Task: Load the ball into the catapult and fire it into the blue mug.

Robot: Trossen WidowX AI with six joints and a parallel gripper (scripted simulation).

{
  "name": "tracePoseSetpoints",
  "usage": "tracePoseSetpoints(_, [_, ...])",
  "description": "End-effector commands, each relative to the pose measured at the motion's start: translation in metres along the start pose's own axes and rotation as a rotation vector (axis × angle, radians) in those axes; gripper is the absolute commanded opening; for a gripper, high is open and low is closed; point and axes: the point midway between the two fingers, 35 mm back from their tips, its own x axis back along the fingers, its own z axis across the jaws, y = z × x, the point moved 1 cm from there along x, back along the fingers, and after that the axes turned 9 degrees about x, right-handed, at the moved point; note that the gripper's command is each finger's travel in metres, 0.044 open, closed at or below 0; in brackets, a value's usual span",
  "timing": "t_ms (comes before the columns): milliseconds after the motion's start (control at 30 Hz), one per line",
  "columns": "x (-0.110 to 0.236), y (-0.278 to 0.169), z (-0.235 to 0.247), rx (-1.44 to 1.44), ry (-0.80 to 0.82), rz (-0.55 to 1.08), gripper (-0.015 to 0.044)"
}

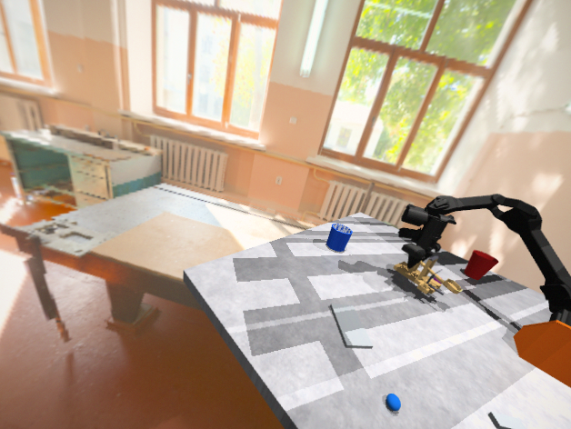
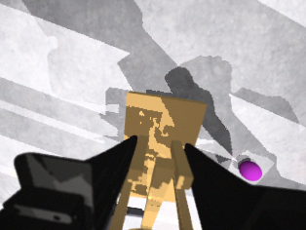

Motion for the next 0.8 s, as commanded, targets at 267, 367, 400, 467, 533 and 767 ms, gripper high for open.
tracePoseSetpoints(267, [0.004, 0.006, 0.021, 0.320, 0.006, -0.009, 0.0000])
tracePoseSetpoints(367, [0.004, 0.006, 0.022, 0.320, 0.006, -0.009, 0.0000])
tracePoseSetpoints(400, [0.004, 0.006, 0.022, 0.320, 0.006, -0.009, 0.0000])
tracePoseSetpoints(467, [0.003, 0.006, 0.022, 0.320, 0.006, -0.009, 0.0000])
tracePoseSetpoints(533, [0.000, 0.006, 0.022, 0.320, 0.006, -0.009, 0.0000])
tracePoseSetpoints(767, [-0.012, 0.007, 0.023, 0.320, 0.006, -0.010, 0.0000])
